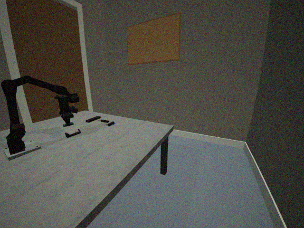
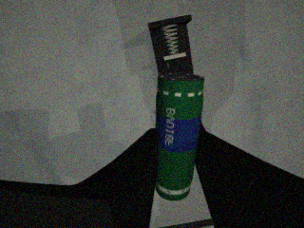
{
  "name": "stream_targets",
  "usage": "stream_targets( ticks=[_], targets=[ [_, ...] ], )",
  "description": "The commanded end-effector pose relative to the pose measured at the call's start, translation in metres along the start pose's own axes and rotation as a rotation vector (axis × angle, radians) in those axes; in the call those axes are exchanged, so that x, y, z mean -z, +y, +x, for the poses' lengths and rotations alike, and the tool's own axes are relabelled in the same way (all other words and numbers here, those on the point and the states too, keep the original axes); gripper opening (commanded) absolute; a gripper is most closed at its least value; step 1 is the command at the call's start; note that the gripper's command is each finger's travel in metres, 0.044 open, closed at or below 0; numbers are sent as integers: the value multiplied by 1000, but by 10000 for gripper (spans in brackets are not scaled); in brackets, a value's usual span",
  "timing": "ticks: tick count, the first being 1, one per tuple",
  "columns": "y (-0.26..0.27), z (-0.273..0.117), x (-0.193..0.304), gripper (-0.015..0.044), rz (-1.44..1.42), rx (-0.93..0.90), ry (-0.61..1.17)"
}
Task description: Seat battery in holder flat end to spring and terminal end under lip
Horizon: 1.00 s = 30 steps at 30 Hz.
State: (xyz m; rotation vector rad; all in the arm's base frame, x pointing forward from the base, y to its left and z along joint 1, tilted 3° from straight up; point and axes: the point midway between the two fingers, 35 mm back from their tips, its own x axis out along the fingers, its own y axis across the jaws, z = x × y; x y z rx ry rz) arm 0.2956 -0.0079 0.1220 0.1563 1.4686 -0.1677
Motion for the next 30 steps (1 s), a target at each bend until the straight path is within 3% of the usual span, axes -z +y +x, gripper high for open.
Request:
stream_targets(
  ticks=[1,11,30],
  targets=[
    [-7,1,-13,67,-163,-1,9],
    [-9,2,-16,67,-222,4,19],
    [-11,40,-9,67,-211,24,269]
  ],
)
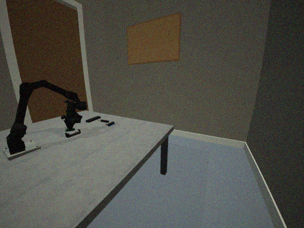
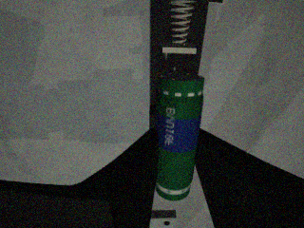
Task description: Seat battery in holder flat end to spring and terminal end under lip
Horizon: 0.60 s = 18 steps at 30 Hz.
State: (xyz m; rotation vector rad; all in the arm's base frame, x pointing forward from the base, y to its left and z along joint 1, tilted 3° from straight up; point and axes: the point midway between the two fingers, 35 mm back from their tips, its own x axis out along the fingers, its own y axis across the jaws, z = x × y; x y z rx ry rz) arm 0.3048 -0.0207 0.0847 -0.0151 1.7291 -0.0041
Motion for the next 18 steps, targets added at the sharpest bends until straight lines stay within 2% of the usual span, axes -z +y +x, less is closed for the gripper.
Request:
stream_targets(
  ticks=[1,18],
  targets=[
    [-1,2,-1,67,6,-1,15],
    [-1,7,-7,67,8,-3,121]
  ],
)
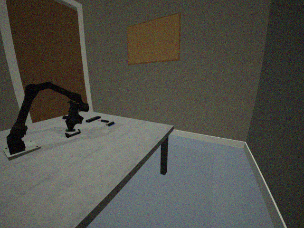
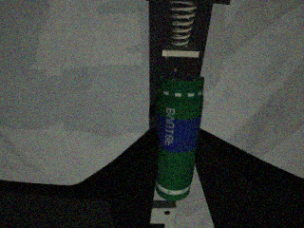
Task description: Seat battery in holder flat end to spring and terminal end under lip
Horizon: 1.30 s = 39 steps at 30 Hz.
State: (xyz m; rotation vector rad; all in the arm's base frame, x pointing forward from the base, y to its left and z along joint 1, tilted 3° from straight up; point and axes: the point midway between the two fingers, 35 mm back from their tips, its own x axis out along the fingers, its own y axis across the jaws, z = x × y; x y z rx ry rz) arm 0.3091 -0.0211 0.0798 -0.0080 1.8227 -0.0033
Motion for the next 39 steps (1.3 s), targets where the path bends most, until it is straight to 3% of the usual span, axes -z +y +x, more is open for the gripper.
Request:
stream_targets(
  ticks=[1,22,39],
  targets=[
    [0,3,-3,67,5,2,34],
    [-1,10,-11,67,7,-1,176],
    [-1,9,-19,67,7,-6,179]
  ],
)
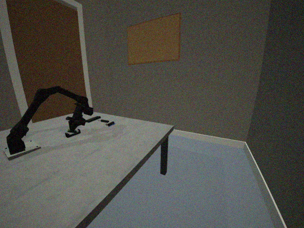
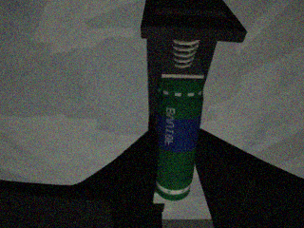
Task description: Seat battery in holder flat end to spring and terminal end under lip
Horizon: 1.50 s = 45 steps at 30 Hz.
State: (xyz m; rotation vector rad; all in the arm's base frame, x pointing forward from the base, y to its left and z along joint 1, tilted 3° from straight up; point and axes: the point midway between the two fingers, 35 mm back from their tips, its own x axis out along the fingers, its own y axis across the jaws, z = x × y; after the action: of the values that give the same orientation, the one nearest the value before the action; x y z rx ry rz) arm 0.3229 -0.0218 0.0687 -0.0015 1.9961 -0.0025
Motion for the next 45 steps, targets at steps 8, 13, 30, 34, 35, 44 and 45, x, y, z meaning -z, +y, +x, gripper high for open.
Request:
stream_targets(
  ticks=[8,13,30,34,35,44,45],
  targets=[
    [0,-1,-8,67,5,-2,6],
    [0,-2,-10,67,6,-3,6],
    [0,-5,-16,67,6,-3,-19],
    [0,-5,-16,67,5,-4,-37],
    [0,-4,-16,67,5,-4,-41],
    [0,-3,-16,67,5,-5,-82],
    [0,-3,-16,67,5,-5,-86]
  ],
)
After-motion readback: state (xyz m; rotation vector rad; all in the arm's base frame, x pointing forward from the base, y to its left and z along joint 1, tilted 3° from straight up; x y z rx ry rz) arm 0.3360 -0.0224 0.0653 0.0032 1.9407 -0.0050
